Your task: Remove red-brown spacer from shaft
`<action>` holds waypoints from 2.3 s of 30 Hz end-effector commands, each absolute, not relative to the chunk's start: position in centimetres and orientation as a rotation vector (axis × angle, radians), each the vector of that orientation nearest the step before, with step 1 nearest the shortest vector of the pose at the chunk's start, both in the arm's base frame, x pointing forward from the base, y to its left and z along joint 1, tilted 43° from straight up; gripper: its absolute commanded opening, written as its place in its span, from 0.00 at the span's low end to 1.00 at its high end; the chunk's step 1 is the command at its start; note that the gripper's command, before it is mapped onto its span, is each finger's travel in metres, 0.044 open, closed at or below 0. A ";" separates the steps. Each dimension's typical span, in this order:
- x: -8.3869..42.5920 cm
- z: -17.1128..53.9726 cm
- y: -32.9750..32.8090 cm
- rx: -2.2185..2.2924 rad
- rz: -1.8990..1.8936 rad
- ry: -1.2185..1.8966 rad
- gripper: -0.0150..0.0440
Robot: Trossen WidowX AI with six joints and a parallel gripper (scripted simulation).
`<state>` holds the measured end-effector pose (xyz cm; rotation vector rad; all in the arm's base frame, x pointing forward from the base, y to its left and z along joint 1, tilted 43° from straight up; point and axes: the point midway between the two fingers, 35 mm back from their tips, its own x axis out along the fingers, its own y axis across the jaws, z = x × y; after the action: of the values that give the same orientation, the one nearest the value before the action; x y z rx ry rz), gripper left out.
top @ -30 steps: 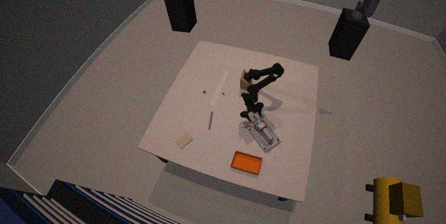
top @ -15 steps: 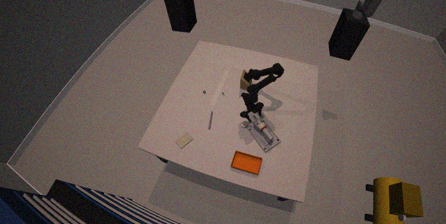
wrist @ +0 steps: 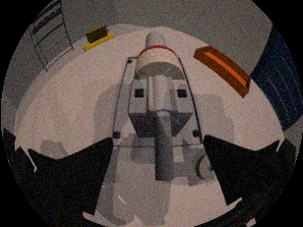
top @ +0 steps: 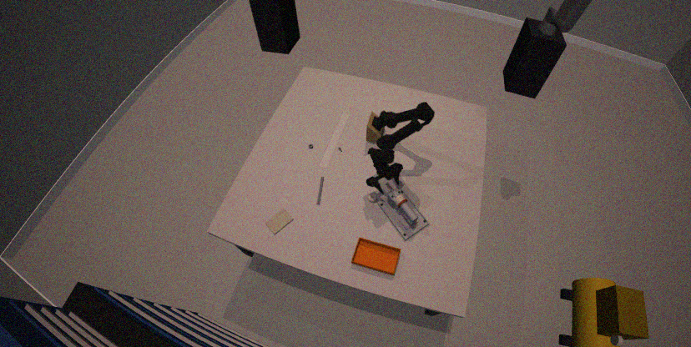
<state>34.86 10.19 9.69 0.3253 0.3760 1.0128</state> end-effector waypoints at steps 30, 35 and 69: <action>35.7 9.4 11.6 0.327 1.009 0.376 1.00; 35.9 9.4 11.5 0.327 1.009 0.376 1.00; 35.2 9.0 11.2 0.327 1.009 0.376 0.25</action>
<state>35.55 11.44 9.28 0.3241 0.3730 1.0078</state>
